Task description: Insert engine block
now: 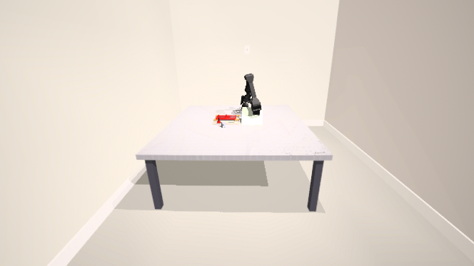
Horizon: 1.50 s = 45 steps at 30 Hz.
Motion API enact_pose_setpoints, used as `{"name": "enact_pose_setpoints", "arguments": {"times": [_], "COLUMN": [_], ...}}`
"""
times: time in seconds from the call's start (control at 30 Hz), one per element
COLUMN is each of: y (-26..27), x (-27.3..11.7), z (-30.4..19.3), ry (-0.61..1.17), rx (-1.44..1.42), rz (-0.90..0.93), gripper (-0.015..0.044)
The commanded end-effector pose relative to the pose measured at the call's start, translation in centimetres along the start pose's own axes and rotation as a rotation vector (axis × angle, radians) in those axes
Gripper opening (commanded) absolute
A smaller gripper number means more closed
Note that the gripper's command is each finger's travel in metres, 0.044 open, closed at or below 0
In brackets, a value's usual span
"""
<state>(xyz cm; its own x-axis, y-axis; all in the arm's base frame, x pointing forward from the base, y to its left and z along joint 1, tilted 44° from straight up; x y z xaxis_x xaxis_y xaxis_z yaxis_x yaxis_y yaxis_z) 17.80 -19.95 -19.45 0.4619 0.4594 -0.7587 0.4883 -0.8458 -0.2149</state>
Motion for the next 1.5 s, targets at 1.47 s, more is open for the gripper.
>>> {"name": "enact_pose_setpoints", "arguments": {"times": [1.47], "y": [2.3], "x": [0.2], "z": [-1.1], "ry": [0.039], "rx": [-1.368], "rz": [-0.458], "gripper": [0.0440]}}
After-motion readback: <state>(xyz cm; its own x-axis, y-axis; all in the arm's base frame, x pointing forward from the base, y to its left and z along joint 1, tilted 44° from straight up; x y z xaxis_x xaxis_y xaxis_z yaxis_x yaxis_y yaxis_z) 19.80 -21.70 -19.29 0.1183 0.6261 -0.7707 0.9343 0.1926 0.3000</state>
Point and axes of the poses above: the point midway between the two fingers, 35 mm back from their tips, its own x axis out along the fingers, its own y axis across the jaws, z = x × y, the point moved 1 cm from there along -x, back along the fingers, and after that the axes turned 14 degrees about -x, right-handed, at the moved point
